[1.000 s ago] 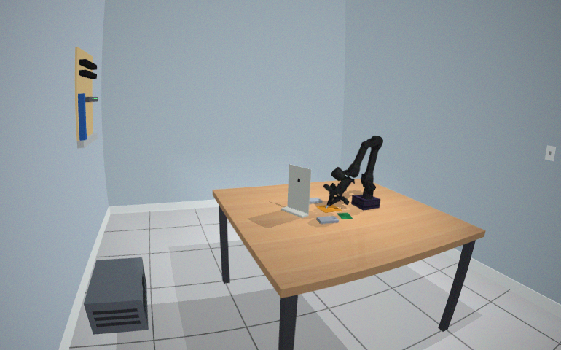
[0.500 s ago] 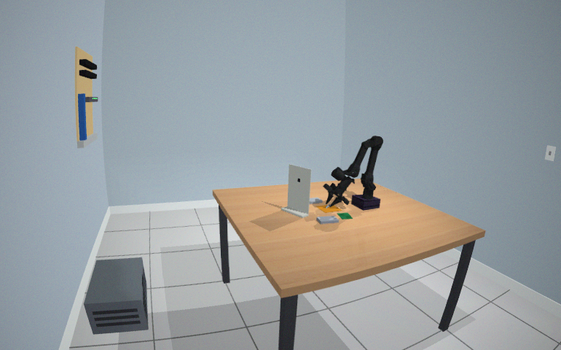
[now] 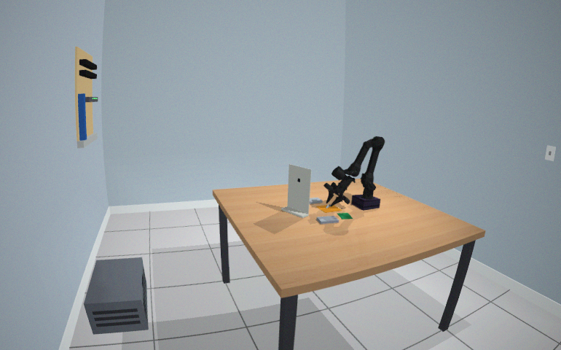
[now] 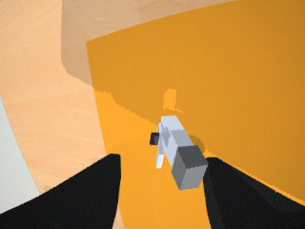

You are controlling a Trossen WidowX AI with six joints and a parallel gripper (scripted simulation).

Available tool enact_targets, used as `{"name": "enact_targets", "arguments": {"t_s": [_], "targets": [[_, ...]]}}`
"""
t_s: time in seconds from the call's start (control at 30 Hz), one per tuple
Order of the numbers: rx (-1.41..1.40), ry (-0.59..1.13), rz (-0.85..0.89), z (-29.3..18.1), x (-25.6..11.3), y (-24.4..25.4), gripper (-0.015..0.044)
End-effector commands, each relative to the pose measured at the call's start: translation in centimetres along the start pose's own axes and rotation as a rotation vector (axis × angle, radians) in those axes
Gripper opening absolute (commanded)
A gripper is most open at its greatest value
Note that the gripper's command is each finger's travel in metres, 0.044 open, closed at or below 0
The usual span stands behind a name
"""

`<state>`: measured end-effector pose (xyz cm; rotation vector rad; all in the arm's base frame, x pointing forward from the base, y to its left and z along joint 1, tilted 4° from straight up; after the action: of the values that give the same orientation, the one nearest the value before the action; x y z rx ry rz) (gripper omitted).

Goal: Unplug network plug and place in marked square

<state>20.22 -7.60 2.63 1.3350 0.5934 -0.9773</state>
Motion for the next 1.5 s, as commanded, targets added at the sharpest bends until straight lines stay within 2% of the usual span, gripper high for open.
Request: {"name": "enact_targets", "arguments": {"t_s": [0.0, 1.47], "targets": [[0.003, -0.002, 0.001, 0.0, -0.3, 0.1, 0.0156], [-0.001, 0.001, 0.0, 0.2, -3.5, 1.6, 0.0156]]}}
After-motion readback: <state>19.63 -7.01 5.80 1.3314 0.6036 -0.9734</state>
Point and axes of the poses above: the point midway between the two fingers, 35 mm back from their tips, its own x axis out along the fingers, its own y axis across the jaws, z = x × y, the point moved 5 cm from there along -x, back along the fingers, and after that the axes turned 13 degrees about -x, right-handed, at the moved point
